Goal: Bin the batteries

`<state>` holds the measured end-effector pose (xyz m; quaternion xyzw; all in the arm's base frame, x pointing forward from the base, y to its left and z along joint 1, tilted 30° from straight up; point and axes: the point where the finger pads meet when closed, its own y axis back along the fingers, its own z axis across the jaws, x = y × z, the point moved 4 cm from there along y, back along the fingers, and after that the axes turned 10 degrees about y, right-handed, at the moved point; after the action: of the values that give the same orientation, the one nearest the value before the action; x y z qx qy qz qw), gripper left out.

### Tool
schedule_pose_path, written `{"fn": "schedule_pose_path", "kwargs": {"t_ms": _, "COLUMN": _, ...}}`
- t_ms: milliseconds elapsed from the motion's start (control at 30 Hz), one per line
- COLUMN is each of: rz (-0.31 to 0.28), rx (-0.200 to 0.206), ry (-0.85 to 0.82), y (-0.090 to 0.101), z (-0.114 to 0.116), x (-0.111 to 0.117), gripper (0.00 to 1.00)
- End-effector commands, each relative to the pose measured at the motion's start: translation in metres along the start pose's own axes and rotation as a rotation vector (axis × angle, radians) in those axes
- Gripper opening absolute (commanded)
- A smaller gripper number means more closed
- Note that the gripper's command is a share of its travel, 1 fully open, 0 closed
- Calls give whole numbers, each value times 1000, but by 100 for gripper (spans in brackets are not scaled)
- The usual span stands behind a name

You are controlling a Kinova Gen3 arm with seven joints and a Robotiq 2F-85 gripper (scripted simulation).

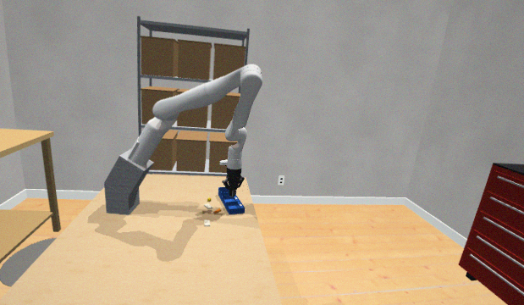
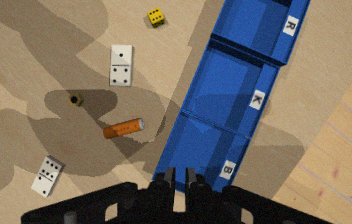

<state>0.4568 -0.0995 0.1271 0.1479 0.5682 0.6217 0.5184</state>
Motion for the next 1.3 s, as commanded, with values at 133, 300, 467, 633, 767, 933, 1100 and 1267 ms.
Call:
{"fn": "schedule_pose_path", "kwargs": {"t_ms": 133, "rz": 17, "rx": 2, "ry": -264, "y": -12, "z": 2, "x": 6, "gripper": 9}}
{"fn": "schedule_pose_path", "kwargs": {"t_ms": 300, "rz": 17, "rx": 4, "ry": -514, "y": -12, "z": 2, "x": 6, "gripper": 9}}
{"fn": "schedule_pose_path", "kwargs": {"t_ms": 467, "rz": 17, "rx": 6, "ry": -764, "y": -12, "z": 2, "x": 6, "gripper": 9}}
{"fn": "schedule_pose_path", "kwargs": {"t_ms": 633, "rz": 16, "rx": 8, "ry": -914, "y": -12, "z": 2, "x": 6, "gripper": 9}}
{"fn": "schedule_pose_path", "kwargs": {"t_ms": 767, "rz": 16, "rx": 9, "ry": -1114, "y": -12, "z": 2, "x": 6, "gripper": 9}}
{"fn": "schedule_pose_path", "kwargs": {"t_ms": 933, "rz": 16, "rx": 13, "ry": -1345, "y": -12, "z": 2, "x": 6, "gripper": 9}}
{"fn": "schedule_pose_path", "kwargs": {"t_ms": 1100, "rz": 16, "rx": 16, "ry": -1478, "y": -12, "z": 2, "x": 6, "gripper": 9}}
{"fn": "schedule_pose_path", "kwargs": {"t_ms": 1267, "rz": 13, "rx": 16, "ry": -1752, "y": -12, "z": 2, "x": 6, "gripper": 9}}
